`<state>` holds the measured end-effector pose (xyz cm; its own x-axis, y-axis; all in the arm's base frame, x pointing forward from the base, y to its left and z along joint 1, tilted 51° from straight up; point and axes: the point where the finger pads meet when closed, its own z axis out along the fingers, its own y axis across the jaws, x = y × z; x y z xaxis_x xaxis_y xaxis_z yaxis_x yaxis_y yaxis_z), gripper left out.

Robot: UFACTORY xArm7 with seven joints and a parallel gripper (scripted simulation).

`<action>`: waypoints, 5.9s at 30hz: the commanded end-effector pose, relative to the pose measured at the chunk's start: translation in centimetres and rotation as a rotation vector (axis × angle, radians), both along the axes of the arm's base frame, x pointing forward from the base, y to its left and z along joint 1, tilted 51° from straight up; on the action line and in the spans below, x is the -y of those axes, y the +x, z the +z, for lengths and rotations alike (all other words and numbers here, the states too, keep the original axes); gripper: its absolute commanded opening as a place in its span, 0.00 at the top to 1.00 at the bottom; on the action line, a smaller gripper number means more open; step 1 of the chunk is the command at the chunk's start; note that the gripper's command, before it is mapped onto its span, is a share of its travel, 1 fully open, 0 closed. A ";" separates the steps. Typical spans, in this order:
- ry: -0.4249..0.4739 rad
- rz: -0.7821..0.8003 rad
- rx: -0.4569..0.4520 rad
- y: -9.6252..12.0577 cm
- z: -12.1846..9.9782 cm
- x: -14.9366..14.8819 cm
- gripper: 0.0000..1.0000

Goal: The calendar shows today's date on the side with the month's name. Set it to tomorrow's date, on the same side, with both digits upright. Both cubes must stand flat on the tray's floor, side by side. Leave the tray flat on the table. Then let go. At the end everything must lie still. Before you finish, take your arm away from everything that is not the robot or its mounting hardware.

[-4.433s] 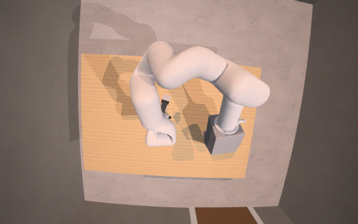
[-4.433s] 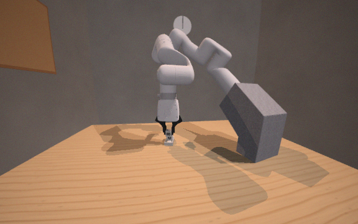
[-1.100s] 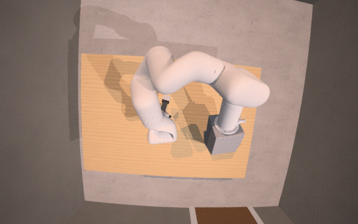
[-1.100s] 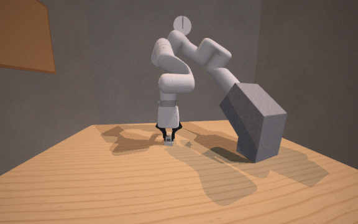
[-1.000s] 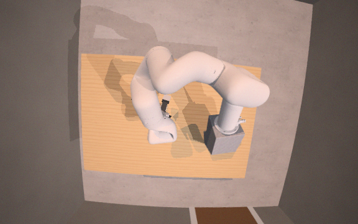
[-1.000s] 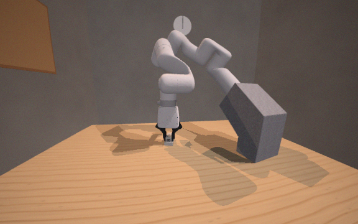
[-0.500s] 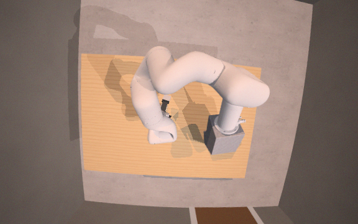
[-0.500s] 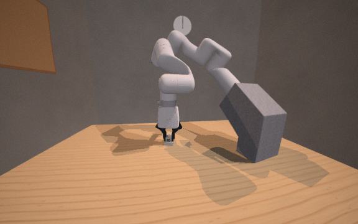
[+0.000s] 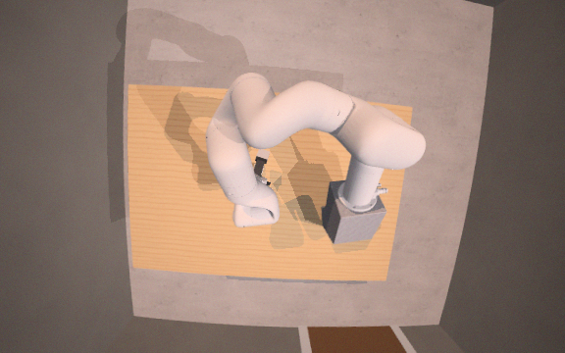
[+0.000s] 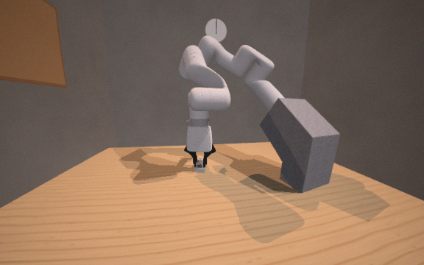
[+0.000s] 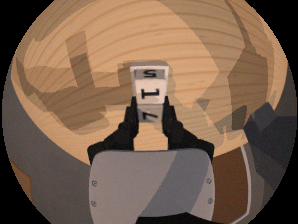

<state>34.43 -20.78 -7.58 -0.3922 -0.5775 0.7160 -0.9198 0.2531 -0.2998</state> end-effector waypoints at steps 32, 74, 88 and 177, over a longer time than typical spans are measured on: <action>0.001 0.002 0.002 0.1 0.0 -0.1 0.73; 0.001 0.002 0.002 0.1 0.0 -0.1 0.53; 0.001 0.002 0.002 0.1 1.2 -1.6 0.53; 0.001 0.002 0.002 0.2 10.0 -12.5 0.00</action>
<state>34.53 -8.49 2.43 -0.3923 -0.5771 0.7163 -0.9198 0.2533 -0.2997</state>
